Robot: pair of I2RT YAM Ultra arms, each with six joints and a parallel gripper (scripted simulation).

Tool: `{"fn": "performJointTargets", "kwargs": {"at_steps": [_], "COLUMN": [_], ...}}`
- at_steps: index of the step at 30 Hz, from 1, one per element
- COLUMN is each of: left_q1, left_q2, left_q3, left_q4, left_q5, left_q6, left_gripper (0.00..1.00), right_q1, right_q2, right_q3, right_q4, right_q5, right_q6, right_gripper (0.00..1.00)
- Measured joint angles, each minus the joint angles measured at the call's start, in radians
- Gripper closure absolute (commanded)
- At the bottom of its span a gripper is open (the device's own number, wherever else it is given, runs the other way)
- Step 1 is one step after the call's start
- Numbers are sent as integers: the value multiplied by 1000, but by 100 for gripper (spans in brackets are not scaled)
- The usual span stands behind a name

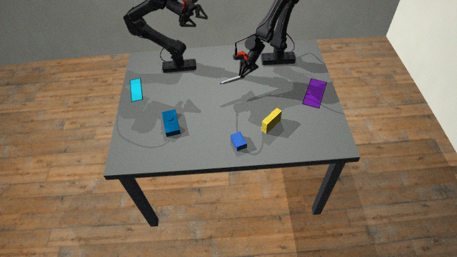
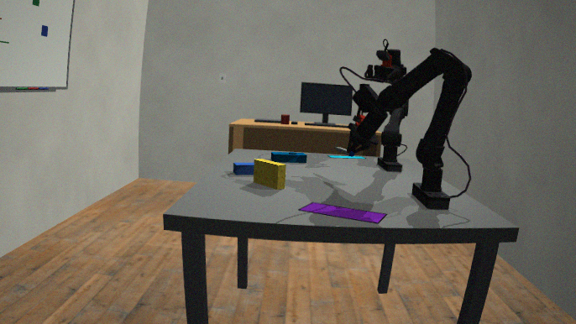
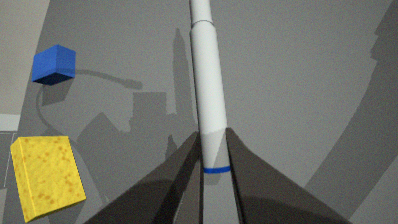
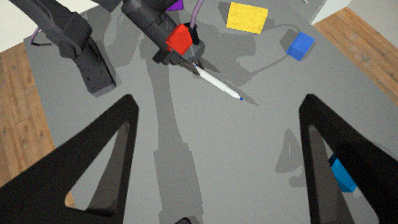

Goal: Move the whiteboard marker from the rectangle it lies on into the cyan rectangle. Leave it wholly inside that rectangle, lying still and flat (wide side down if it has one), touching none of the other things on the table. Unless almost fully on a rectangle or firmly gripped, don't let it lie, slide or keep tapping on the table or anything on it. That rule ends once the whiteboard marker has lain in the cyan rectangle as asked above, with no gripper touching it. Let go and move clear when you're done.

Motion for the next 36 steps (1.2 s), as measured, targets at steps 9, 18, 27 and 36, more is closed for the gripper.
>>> {"fn": "performJointTargets", "kwargs": {"at_steps": [9,18,27,36], "left_q1": [101,133,132,126], "left_q2": [50,92,92,92], "left_q3": [38,84,85,85], "left_q4": [-43,-74,-85,-95], "left_q5": [185,243,252,252], "left_q6": [280,388,402,402], "left_gripper": [90,90,90,90], "right_q1": [0,0,0,-10], "right_q2": [0,0,0,50], "right_q3": [0,0,0,0], "right_q4": [0,0,0,16], "right_q5": [0,0,0,-62], "right_q6": [0,0,0,-121], "right_gripper": [0,0,11,51]}}
